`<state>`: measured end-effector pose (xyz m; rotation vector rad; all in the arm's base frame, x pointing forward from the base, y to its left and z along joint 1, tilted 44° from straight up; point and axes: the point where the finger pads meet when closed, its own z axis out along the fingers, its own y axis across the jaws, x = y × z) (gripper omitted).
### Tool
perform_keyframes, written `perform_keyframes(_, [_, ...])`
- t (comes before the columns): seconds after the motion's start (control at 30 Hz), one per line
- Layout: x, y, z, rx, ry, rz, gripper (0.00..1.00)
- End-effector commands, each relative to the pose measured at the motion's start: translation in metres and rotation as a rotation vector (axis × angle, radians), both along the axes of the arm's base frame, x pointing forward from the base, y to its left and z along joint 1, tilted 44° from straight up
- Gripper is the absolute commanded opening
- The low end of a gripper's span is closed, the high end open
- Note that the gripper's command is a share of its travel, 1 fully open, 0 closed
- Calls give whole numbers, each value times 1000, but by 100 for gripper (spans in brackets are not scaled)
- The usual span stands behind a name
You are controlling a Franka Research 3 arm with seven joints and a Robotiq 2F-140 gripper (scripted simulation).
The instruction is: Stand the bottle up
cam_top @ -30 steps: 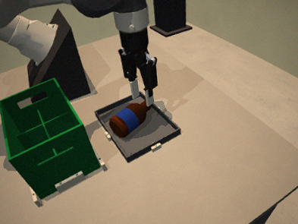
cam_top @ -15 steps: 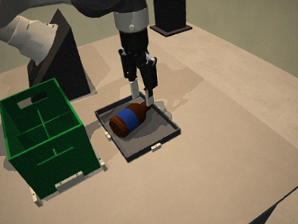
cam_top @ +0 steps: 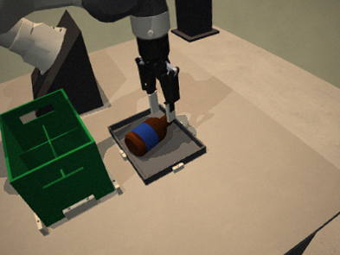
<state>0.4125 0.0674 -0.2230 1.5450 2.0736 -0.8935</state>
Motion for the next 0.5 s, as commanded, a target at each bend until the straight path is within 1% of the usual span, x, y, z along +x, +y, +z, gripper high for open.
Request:
perform_keyframes(0.0, [1, -2, -3, 3, 0, 2, 38])
perform_keyframes(0.47, [1, -13, -14, 3, 0, 2, 38])
